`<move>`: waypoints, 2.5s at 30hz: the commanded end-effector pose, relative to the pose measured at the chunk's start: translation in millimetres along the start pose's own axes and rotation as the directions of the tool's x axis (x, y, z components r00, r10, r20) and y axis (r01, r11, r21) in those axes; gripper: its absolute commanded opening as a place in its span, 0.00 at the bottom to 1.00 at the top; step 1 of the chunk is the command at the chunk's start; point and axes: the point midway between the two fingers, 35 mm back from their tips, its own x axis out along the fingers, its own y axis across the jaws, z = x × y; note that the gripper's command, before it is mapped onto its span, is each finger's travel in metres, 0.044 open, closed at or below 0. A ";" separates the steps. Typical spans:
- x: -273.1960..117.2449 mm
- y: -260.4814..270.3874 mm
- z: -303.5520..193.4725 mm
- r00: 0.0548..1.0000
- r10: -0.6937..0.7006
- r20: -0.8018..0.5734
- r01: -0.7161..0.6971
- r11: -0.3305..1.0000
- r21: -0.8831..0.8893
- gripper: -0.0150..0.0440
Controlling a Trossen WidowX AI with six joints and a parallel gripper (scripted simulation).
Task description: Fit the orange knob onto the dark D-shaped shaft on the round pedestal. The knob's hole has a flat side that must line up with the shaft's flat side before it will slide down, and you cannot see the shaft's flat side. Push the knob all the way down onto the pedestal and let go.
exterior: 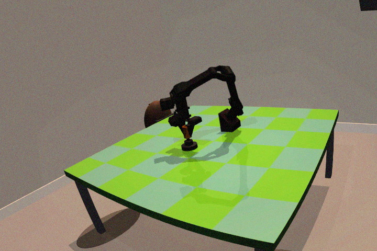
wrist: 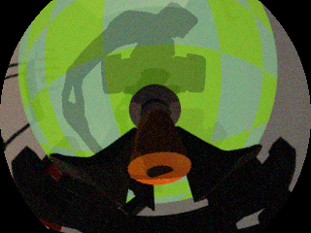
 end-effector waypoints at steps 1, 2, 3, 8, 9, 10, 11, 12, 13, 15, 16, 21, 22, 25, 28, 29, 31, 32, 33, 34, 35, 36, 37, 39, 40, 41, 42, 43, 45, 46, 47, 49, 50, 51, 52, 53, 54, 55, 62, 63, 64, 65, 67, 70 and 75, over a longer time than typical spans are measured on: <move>-2.2 -1.4 1.4 1.000 0.003 0.010 -0.003 1.000 0.000 0.25; -2.3 -1.8 1.9 1.000 0.003 0.010 -0.003 1.000 0.000 0.25; -2.3 -2.2 2.4 1.000 0.003 0.010 -0.003 1.000 0.000 0.25; 0.3 -1.7 2.8 1.000 0.003 0.010 -0.003 1.000 0.000 0.25; 0.5 -1.4 2.8 1.000 0.003 0.010 -0.003 1.000 0.000 0.25; 0.8 -1.2 2.8 1.000 0.003 0.010 -0.003 1.000 0.000 0.25; 1.1 -1.1 2.6 1.000 0.003 0.010 -0.003 1.000 0.000 0.25; 1.7 -0.9 2.2 1.000 0.003 0.010 -0.003 1.000 0.000 0.25; 1.1 -0.9 2.2 1.000 0.003 0.010 -0.003 1.000 0.000 0.25; 1.1 -0.9 2.2 1.000 0.003 0.010 -0.003 1.000 0.000 0.25; 1.1 -0.9 2.2 1.000 0.003 0.010 -0.003 1.000 0.000 0.25; -2.5 -0.8 0.5 1.000 0.003 0.010 -0.003 1.000 0.000 0.25; -3.1 -0.5 -0.1 1.000 0.003 0.010 -0.003 1.000 0.000 0.25; -3.8 -0.3 -0.1 1.000 0.003 0.010 -0.002 1.000 -0.027 0.25; -4.4 -0.5 0.4 1.000 0.003 0.010 -0.001 0.992 -0.125 0.25; -4.7 -0.7 0.8 1.000 0.003 0.010 -0.001 0.986 -0.168 0.25; -4.6 -1.2 1.7 1.000 0.003 0.010 0.000 0.978 -0.208 0.25; -4.4 -1.3 1.9 1.000 0.003 0.010 0.000 0.978 -0.208 0.25; -4.0 -1.5 1.9 1.000 0.003 0.010 0.000 0.978 -0.208 0.25; -3.6 -1.7 1.9 1.000 0.003 0.010 0.000 0.978 -0.208 0.25; -3.1 -1.8 1.7 1.000 0.003 0.010 0.000 0.978 -0.208 0.25; -2.5 -2.0 1.5 1.000 0.003 0.010 0.000 0.978 -0.208 0.25; -2.0 -2.1 1.3 1.000 0.003 0.010 0.000 0.978 -0.208 0.25; -0.9 -2.2 0.8 1.000 0.003 0.010 0.000 0.978 -0.208 0.25; -0.5 -2.2 0.6 1.000 0.003 0.010 -0.001 0.978 -0.208 0.25; -0.1 -2.1 0.2 1.000 0.003 0.010 -0.001 0.978 -0.208 0.25; 0.0 -1.9 0.0 1.000 0.003 0.010 -0.001 0.978 -0.208 0.25; -0.1 -1.8 0.1 1.000 0.003 0.010 -0.001 0.978 -0.208 0.25; 1.5 -1.5 0.6 1.000 0.003 0.010 -0.001 0.978 -0.208 0.25; 0.9 -1.5 0.6 1.000 0.003 0.010 -0.001 0.978 -0.208 0.25; 0.9 -1.5 0.7 1.000 0.003 0.010 -0.001 0.978 -0.208 0.25; 0.9 -1.4 1.1 1.000 0.003 0.010 -0.001 0.978 -0.208 0.25; 0.9 -1.4 1.1 1.000 0.003 0.010 -0.001 0.978 -0.208 0.25; 0.9 -1.4 1.1 1.000 0.003 0.010 -0.001 0.978 -0.208 0.25; 0.9 -1.4 1.1 1.000 0.003 0.010 -0.001 0.978 -0.208 0.25; 0.9 -1.4 1.1 1.000 0.003 0.010 -0.001 0.978 -0.208 0.25; 0.9 -1.4 1.1 1.000 0.003 0.010 -0.001 0.978 -0.208 0.25; -0.2 -1.5 1.4 1.000 0.003 0.010 -0.001 0.978 -0.208 0.25; -3.3 -1.4 3.0 1.000 0.003 0.010 0.000 0.965 -0.261 0.25; -3.3 -1.5 3.0 1.000 0.003 0.010 0.000 0.956 -0.292 0.25; -3.3 -1.6 2.9 1.000 0.003 0.010 0.001 0.944 -0.329 0.25; -3.2 -1.8 2.6 1.000 0.003 0.010 0.001 0.929 -0.369 0.25; -2.5 -2.1 2.1 1.000 0.003 0.010 0.002 0.913 -0.407 0.25; -1.5 -2.3 1.1 1.000 0.003 0.010 0.002 0.913 -0.407 0.25; 1.2 -2.1 1.1 1.000 0.003 0.010 0.002 0.913 -0.407 0.25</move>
